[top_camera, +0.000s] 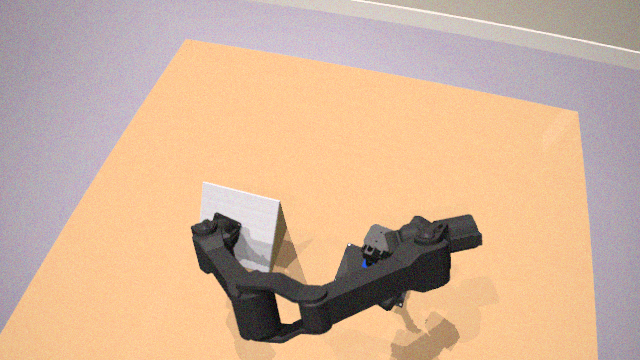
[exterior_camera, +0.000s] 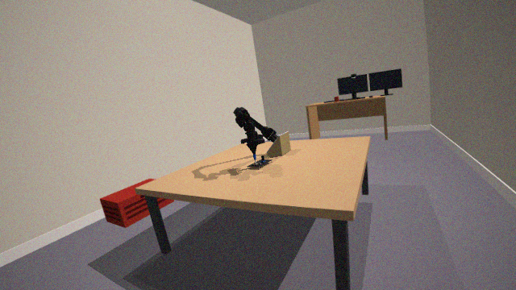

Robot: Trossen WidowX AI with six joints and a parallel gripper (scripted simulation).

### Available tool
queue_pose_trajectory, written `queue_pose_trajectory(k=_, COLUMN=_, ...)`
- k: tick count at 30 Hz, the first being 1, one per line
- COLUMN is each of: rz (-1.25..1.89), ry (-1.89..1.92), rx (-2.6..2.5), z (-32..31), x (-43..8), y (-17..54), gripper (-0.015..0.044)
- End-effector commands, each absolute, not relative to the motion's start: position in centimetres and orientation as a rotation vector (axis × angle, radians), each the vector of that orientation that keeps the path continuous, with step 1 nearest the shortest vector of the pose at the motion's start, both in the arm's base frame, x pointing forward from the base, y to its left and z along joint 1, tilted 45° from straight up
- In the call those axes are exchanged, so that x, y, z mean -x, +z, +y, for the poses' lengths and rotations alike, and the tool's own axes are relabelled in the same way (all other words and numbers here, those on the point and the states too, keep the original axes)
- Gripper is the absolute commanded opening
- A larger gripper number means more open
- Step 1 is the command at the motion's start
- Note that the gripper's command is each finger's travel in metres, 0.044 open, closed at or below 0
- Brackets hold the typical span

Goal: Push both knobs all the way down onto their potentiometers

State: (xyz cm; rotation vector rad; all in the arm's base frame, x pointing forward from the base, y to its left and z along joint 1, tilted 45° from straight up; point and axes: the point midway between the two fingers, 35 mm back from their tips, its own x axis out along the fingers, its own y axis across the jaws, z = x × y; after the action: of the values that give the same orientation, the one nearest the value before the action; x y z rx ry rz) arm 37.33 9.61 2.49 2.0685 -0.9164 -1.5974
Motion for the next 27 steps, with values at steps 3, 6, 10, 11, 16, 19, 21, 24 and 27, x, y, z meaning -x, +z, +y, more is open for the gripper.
queue_pose_trajectory(k=3, rz=-0.937, ry=-1.601, rx=-2.062, z=8.44, x=-37.73, y=1.57, gripper=0.0)
queue_pose_trajectory(k=6, rz=-0.937, ry=-1.601, rx=-2.062, z=8.31, x=-37.75, y=1.45, gripper=0.0)
queue_pose_trajectory(k=10, rz=-0.937, ry=-1.601, rx=-2.062, z=8.31, x=-37.75, y=1.45, gripper=0.0)
queue_pose_trajectory(k=11, rz=-0.937, ry=-1.601, rx=-2.062, z=8.31, x=-37.75, y=1.45, gripper=0.0)
queue_pose_trajectory(k=16, rz=-0.938, ry=-1.601, rx=-2.062, z=8.09, x=-37.8, y=1.22, gripper=0.0)
queue_pose_trajectory(k=19, rz=-0.938, ry=-1.601, rx=-2.062, z=7.87, x=-37.84, y=1.0, gripper=0.0)
queue_pose_trajectory(k=21, rz=-0.938, ry=-1.6, rx=-2.062, z=7.82, x=-37.85, y=0.95, gripper=0.0)
queue_pose_trajectory(k=24, rz=-0.938, ry=-1.6, rx=-2.062, z=7.82, x=-37.85, y=0.95, gripper=0.0)
queue_pose_trajectory(k=27, rz=-0.938, ry=-1.6, rx=-2.062, z=7.8, x=-37.85, y=0.93, gripper=0.0)
